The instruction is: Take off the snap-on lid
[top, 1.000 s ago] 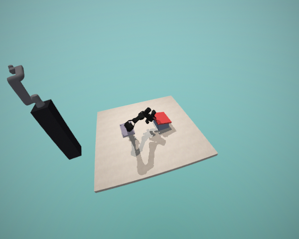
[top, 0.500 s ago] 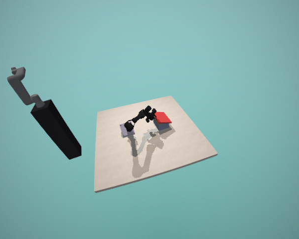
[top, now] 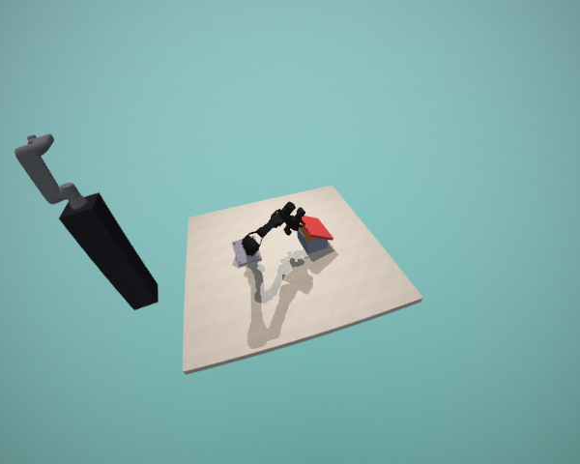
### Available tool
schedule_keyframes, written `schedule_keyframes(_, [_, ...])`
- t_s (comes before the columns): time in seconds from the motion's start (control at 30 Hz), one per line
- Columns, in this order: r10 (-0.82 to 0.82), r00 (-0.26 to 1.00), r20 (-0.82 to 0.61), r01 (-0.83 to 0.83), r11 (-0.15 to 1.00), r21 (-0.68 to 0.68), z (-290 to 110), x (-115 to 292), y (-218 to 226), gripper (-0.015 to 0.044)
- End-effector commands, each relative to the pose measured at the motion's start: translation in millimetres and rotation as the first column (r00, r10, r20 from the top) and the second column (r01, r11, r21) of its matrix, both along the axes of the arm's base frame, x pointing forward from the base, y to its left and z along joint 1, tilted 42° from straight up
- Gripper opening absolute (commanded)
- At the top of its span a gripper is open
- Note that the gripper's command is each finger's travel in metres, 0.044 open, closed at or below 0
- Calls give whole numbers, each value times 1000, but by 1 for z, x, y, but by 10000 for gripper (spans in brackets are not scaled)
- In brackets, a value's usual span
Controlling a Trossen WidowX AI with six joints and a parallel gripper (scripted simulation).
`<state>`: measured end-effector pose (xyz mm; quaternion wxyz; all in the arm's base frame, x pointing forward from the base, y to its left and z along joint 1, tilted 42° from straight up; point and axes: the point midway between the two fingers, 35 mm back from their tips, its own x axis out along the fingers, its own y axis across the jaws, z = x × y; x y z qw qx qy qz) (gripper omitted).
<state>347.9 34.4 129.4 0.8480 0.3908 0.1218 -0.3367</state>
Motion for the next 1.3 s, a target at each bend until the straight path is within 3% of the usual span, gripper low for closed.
schedule_keyframes(0.0, [2, 1000, 4, -2, 1000, 2, 5, 6, 6, 0])
schedule_keyframes(1.27, [2, 1000, 3, -2, 1000, 3, 41, 15, 38, 0])
